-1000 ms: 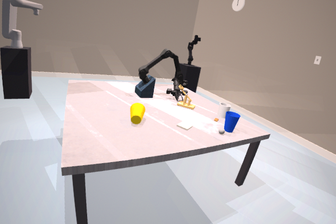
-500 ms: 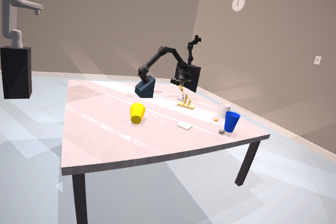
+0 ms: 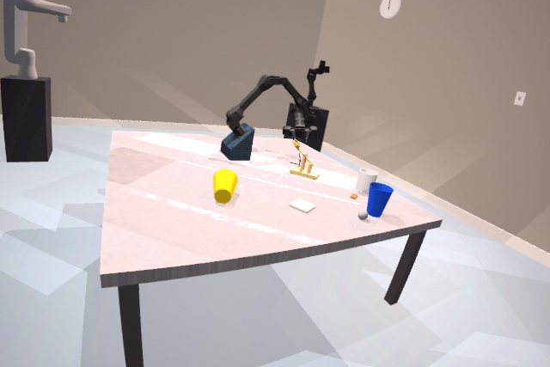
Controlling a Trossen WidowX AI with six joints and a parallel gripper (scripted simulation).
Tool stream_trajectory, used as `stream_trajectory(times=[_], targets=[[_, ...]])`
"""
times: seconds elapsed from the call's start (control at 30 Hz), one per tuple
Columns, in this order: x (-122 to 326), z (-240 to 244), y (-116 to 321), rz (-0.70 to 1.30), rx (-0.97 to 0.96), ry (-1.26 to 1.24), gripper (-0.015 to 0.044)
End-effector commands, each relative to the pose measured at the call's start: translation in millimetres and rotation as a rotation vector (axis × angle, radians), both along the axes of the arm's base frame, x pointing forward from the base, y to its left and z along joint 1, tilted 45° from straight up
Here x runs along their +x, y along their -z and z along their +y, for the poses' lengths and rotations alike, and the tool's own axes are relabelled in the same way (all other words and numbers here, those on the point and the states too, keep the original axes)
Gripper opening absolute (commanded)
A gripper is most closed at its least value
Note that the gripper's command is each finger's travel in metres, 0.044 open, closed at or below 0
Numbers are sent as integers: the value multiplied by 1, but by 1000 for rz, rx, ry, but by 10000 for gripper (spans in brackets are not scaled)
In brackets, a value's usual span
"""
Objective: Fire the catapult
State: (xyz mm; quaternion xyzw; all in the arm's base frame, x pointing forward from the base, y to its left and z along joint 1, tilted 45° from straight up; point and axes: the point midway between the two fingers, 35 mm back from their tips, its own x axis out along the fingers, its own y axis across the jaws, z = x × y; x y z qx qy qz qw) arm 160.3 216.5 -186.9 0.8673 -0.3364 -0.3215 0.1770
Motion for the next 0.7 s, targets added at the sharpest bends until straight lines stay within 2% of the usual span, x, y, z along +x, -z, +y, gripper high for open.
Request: stream_trajectory(times=[0.0, 0.1, 0.67], targets=[[10, 10, 5, -49, 108, 73, 368], [18, 17, 8, -90, 187, 128, 440], [70, 48, 14, -288, 548, 396, 440]])
